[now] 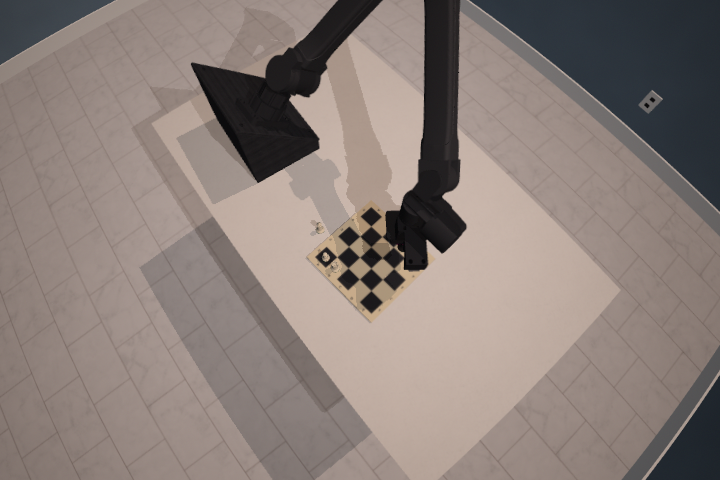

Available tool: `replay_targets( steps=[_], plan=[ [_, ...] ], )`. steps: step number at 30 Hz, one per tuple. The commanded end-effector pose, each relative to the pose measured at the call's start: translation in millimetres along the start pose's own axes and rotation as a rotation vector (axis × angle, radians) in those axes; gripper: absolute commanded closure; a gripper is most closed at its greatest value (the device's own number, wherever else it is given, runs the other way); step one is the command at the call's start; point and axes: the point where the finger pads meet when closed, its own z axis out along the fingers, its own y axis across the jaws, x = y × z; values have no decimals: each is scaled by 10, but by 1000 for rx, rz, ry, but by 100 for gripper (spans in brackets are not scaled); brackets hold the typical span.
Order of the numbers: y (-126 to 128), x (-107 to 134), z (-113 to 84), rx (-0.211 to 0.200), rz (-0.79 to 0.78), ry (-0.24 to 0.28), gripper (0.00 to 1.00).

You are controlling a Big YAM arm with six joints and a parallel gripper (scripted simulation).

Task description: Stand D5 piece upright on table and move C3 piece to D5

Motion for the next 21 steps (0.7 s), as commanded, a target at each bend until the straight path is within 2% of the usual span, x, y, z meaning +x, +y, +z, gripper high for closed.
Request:
replay_targets(
  steps=[1, 2, 4, 5, 7, 8, 10, 11, 21],
  plan=[
    [123, -183, -76, -19, -14, -29, 92],
    [123, -183, -76, -19, -14, -29, 84],
    [123, -183, -76, -19, -14, -29, 84],
    [123, -183, -76, -19, -14, -29, 76],
    [123, -183, -76, -19, -14, -29, 76],
    [123, -183, -76, -19, -14, -29, 68],
    [123, -183, -76, -19, -14, -29, 68],
    [123, -183, -76, -19, -14, -29, 60],
    [123, -183, -76, -19, -14, -29, 60]
  ],
)
